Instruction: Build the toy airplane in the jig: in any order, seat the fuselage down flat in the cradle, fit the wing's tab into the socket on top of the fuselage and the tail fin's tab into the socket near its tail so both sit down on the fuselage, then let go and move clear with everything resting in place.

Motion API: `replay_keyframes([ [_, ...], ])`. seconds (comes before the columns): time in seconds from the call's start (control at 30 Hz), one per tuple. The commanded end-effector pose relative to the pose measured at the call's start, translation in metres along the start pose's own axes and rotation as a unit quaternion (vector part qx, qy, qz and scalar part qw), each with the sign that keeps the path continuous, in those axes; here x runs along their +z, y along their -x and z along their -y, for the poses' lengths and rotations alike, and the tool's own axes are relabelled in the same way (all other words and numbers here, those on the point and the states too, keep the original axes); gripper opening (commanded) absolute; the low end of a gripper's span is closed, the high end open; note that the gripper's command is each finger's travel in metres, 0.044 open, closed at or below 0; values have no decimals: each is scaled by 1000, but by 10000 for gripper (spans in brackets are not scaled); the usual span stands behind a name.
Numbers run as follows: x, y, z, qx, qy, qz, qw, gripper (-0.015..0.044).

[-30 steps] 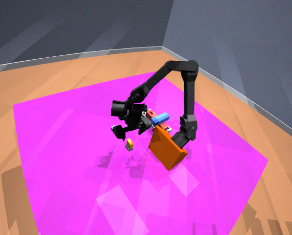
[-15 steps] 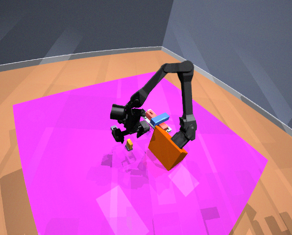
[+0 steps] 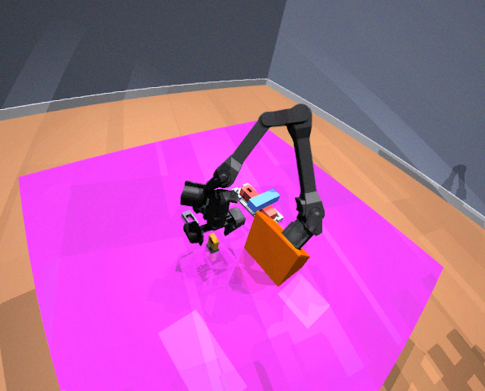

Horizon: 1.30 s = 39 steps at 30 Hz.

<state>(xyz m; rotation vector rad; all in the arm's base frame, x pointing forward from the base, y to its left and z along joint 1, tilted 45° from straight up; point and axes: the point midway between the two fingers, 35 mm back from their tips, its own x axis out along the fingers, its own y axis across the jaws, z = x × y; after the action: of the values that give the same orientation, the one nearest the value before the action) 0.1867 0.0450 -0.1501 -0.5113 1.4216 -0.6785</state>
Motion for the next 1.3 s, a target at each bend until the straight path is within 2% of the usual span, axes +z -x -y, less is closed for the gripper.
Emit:
replay_keyframes([
  [0.0, -1, -8, 2, -3, 3, -1, 1000, 440],
  [0.4, -3, -25, 3, -4, 3, -1, 1000, 440],
  [0.9, -3, -25, 3, -4, 3, -1, 1000, 46],
  [1.13, -3, -25, 3, -4, 3, -1, 1000, 0],
  [1.27, -2, -22, 3, -4, 4, -2, 1000, 0],
])
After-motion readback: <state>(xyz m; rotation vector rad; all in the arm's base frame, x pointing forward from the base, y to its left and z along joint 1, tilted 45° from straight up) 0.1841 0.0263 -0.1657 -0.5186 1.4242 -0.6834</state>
